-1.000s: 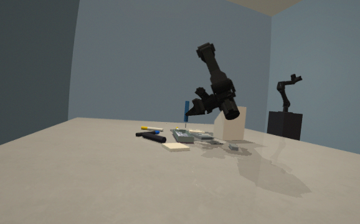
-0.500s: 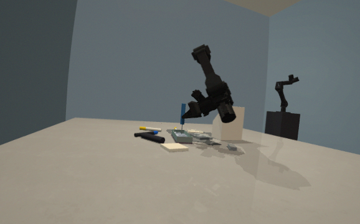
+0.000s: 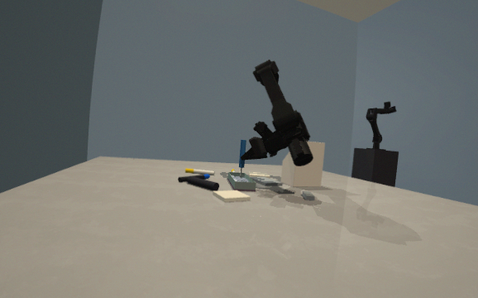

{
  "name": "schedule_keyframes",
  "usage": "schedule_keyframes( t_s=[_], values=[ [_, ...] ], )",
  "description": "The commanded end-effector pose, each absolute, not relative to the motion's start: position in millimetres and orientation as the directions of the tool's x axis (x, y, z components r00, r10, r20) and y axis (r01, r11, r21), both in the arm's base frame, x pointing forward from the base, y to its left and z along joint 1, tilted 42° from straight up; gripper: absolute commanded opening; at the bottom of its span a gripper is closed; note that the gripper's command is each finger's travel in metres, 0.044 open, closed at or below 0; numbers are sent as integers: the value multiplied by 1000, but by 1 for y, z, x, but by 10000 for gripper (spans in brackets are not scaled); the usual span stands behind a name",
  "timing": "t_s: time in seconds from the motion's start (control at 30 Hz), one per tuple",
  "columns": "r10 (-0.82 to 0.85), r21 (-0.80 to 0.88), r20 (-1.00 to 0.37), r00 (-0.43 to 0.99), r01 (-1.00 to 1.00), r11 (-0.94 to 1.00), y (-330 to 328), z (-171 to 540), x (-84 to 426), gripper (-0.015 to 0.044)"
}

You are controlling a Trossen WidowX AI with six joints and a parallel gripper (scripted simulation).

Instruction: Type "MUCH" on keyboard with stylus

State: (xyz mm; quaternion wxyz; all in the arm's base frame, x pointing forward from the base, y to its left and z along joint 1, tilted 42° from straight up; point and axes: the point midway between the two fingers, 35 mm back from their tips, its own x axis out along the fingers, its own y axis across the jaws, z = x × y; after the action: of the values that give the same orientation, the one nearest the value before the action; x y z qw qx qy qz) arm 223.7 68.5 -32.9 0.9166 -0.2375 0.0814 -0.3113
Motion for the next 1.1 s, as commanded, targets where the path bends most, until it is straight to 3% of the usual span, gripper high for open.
schedule_keyframes(
  t_s=[0.0, 1.07],
  values=[
    [-605, -490, -1, 797, 527, 695, 68, -35, 224, 81],
    [-605, -490, 0, 797, 527, 694, 61, -43, 225, 81]
  ],
)
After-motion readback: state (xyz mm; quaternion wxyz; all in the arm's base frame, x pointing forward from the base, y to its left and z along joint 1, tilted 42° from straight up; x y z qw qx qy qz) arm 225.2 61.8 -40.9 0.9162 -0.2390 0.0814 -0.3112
